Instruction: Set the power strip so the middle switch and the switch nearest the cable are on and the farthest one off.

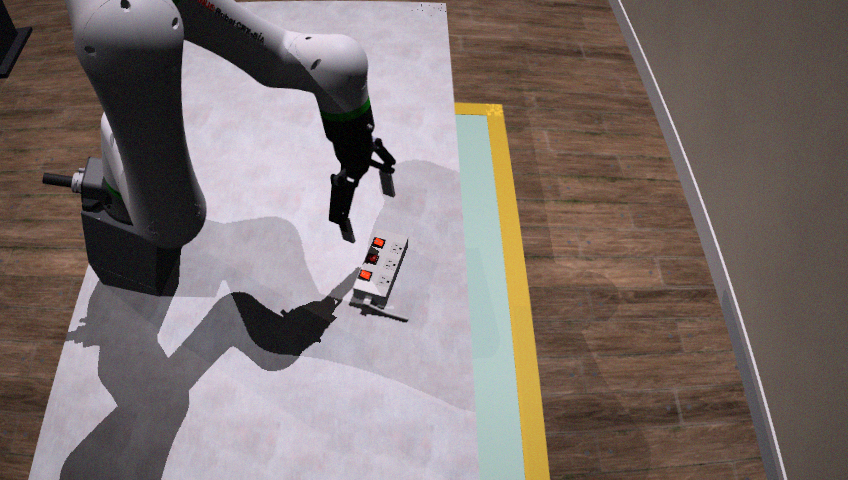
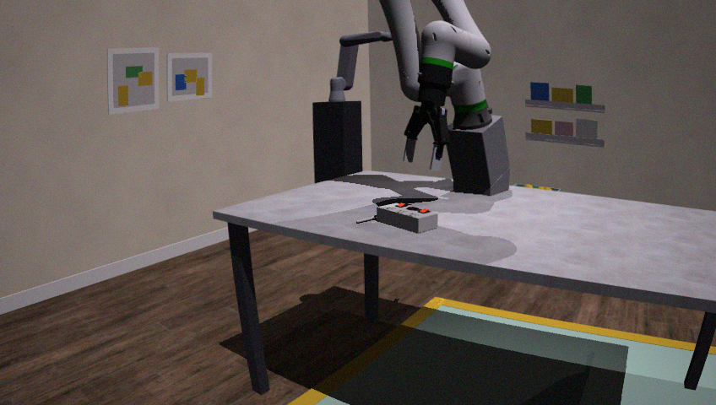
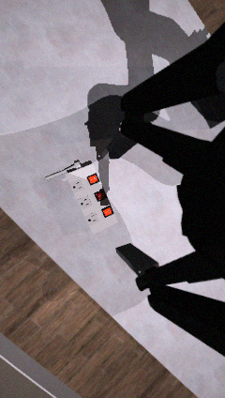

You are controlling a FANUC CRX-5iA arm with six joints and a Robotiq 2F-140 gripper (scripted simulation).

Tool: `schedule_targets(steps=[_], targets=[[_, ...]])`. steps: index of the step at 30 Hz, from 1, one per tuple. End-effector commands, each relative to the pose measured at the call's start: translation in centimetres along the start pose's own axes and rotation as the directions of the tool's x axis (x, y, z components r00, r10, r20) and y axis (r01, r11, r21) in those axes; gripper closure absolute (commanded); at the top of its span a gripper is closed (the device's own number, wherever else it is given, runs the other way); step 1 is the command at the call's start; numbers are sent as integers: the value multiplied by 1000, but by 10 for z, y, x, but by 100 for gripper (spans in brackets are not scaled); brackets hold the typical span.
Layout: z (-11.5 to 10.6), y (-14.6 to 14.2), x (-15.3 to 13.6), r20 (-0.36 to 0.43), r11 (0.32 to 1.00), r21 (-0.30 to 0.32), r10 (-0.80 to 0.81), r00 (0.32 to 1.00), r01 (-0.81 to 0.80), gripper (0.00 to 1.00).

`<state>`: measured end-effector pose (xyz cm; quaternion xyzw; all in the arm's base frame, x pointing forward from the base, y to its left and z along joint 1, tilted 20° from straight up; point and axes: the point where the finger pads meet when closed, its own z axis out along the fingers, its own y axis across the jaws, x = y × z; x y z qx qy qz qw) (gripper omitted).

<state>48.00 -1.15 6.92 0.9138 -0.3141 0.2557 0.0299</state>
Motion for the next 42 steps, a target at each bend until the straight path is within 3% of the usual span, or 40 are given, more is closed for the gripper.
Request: schedule_targets(steps=[1,9,11,16,24,42], targets=[[0,0,0,0,1000,0,0,1000,0,0],[1,3,7,12,997,-9,79,997,-79,0],[3,13,32,49,943,-41,331,942,-329,0],[4,16,45,78,838,-75,545,835,-540,0],[5,16,68,123,548,-149,836,535,-823,0],[5,16,68,124,539,-151,842,525,-828,0]])
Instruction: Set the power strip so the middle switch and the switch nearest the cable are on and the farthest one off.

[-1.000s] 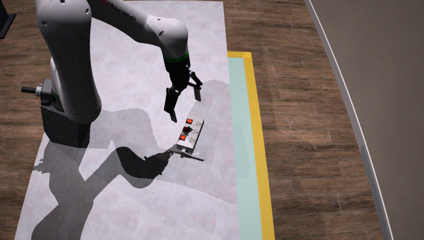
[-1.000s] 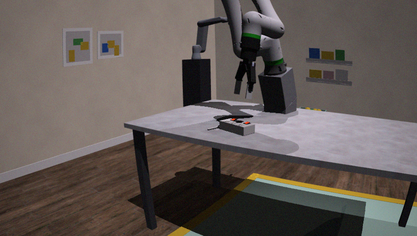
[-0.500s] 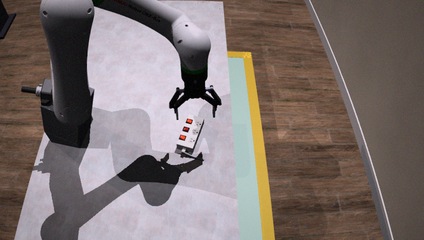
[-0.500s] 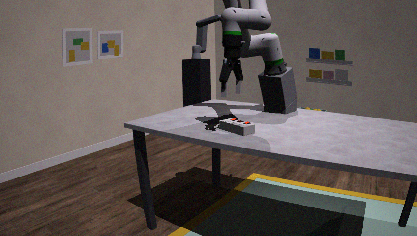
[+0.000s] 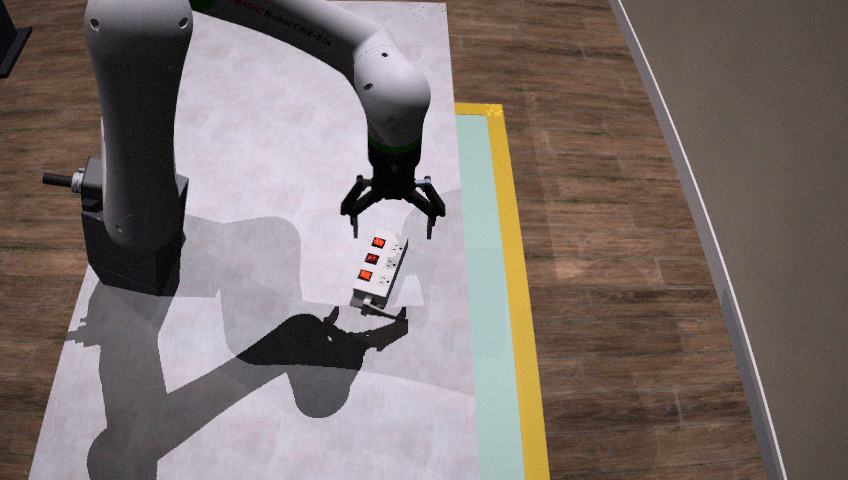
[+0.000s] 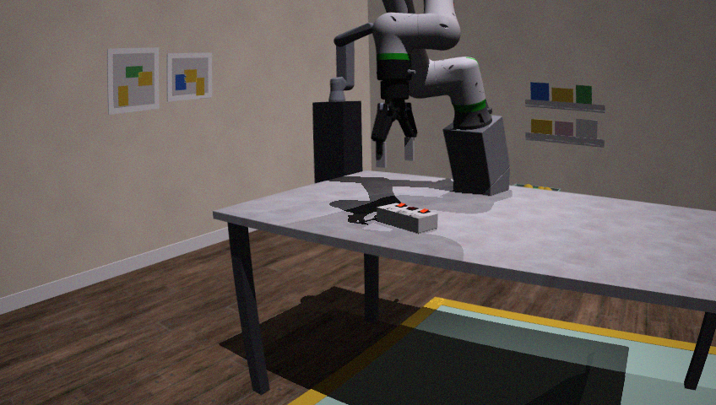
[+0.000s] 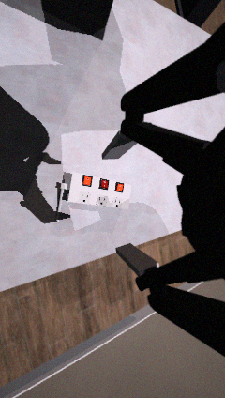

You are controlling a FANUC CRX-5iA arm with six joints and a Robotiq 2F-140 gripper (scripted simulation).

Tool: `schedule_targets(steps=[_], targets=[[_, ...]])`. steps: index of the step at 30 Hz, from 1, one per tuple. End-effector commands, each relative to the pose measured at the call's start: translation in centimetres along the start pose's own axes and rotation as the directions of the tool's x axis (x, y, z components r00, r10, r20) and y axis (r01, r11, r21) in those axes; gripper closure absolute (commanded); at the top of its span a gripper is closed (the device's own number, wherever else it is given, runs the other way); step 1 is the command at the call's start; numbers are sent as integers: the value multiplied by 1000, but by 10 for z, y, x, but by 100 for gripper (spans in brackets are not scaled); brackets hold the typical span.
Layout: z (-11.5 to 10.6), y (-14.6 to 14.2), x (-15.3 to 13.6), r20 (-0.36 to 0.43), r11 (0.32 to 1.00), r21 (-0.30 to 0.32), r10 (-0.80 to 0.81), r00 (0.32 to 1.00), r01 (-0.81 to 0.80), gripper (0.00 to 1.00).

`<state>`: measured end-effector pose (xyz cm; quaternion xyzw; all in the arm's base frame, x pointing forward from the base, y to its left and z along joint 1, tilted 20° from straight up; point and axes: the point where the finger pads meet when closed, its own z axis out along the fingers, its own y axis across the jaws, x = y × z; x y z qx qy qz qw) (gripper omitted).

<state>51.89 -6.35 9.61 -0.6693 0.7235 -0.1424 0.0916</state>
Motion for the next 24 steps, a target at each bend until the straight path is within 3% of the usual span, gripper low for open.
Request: schedule_targets(steps=[1,6,10,15,18,19,24], targets=[[0,0,0,0,1000,0,0,1000,0,0],[0,0,-1,0,999,0,-33,999,33,0],[3,2,-4,-1,987,0,-163,987,163,0],[10,5,-13,-3,893,-1,-451,893,451,0],[11,6,-15,-5,872,-2,-489,872,489,0],[13,7,-17,-5,795,-3,-607,795,607,0],[23,14,-31,-19,639,-10,-769,639,769,0]])
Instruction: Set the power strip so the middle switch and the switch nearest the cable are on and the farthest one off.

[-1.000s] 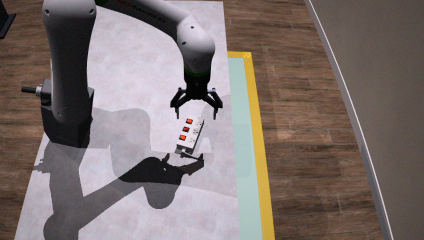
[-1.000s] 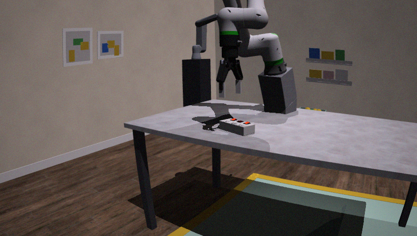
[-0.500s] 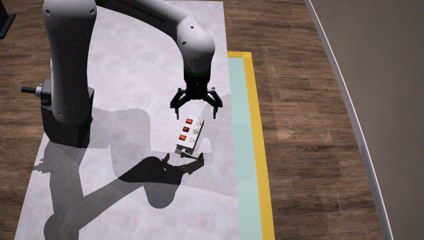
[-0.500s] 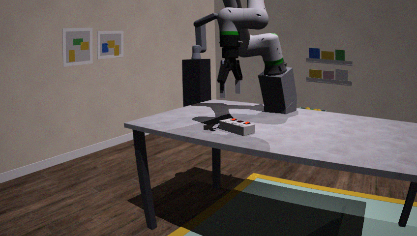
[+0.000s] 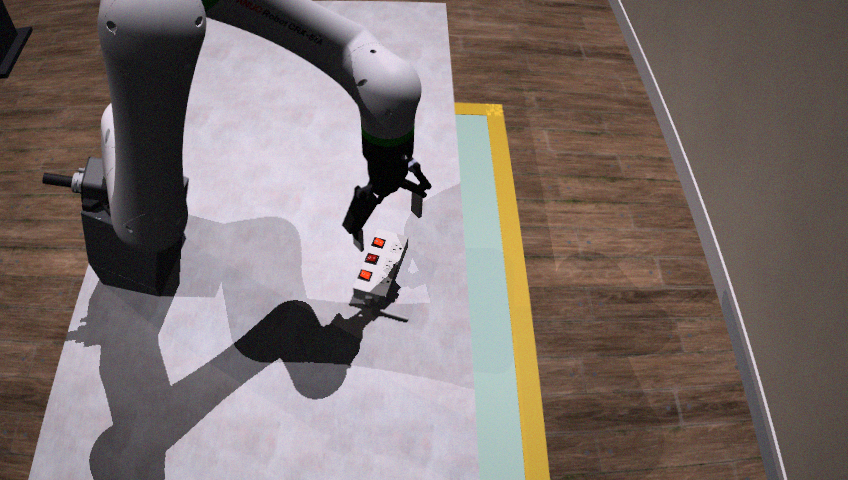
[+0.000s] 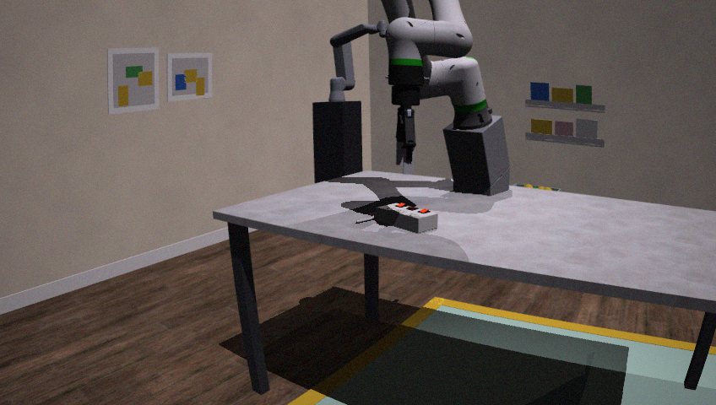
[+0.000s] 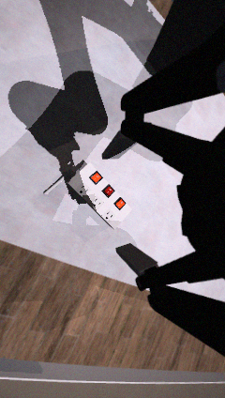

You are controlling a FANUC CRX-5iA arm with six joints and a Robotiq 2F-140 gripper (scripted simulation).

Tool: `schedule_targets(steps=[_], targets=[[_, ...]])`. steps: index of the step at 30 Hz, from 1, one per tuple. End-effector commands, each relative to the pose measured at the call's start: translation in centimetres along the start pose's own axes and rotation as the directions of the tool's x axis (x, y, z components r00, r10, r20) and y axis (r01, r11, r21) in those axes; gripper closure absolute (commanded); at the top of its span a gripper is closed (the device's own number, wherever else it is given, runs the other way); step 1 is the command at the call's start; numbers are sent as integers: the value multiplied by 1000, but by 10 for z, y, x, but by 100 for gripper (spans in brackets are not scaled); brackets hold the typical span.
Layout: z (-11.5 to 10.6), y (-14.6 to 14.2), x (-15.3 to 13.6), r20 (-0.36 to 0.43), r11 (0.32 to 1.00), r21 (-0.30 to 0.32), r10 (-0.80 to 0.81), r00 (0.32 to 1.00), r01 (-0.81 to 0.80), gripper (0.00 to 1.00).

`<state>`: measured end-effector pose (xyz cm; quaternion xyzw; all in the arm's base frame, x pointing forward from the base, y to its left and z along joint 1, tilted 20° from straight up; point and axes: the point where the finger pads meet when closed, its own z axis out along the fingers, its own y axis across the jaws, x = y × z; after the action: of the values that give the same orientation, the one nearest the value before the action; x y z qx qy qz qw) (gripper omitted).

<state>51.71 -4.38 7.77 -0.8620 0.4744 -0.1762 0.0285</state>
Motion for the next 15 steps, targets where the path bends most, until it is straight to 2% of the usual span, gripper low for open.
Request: schedule_targets(steps=[1,5,9,11,12,15], targets=[[10,-3,-15,9,961,9,-275,961,275,0],[18,-5,-29,-1,888,6,-461,888,461,0],[24,-7,-42,-8,777,1,-630,777,630,0],[24,-7,-42,-8,777,1,-630,777,630,0],[26,-7,-45,-11,676,-3,-737,676,737,0],[29,-8,-52,-16,573,-8,-820,573,820,0]])
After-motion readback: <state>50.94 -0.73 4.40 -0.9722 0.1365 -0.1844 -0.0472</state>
